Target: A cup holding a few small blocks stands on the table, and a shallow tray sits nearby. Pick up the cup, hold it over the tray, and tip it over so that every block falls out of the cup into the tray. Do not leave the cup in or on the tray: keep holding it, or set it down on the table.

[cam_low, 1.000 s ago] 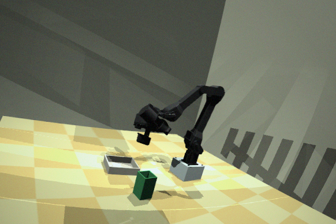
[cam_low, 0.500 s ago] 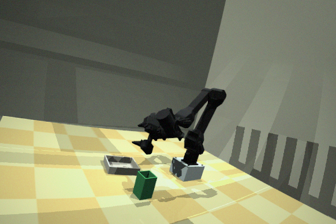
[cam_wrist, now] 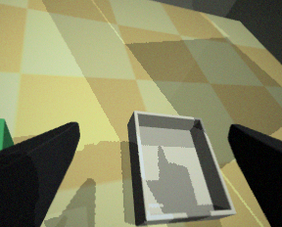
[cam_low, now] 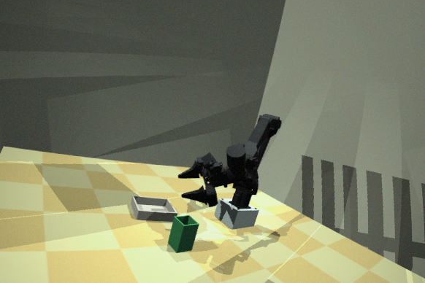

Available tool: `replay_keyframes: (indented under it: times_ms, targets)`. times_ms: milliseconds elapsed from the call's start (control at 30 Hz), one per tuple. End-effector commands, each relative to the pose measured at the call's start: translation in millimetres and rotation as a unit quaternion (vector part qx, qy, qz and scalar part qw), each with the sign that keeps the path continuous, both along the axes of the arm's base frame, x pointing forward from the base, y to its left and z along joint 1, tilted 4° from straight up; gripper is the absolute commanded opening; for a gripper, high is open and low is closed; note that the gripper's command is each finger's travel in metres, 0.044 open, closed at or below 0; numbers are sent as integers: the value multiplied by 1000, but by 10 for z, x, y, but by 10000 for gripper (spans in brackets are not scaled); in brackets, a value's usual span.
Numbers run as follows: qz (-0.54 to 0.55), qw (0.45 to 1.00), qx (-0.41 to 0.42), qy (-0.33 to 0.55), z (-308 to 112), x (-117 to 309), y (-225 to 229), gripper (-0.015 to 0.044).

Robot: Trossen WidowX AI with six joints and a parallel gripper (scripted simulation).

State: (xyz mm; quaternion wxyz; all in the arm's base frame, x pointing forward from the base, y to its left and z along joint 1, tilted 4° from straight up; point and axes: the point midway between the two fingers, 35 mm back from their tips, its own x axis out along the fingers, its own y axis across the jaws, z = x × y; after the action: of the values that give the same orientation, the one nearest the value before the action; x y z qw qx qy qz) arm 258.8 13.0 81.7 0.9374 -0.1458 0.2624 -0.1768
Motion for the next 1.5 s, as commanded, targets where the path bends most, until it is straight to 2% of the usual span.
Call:
replay_keyframes:
  times_ms: [0, 300, 567, 1467]
  targets:
    - [66, 996, 63, -19, -50, -67, 354, 440]
    - [172, 970, 168, -35, -79, -268, 918, 440]
    - [172, 970, 168, -34, -91, -264, 921, 440]
    - [165, 972, 164, -28, -564, -239, 954, 440]
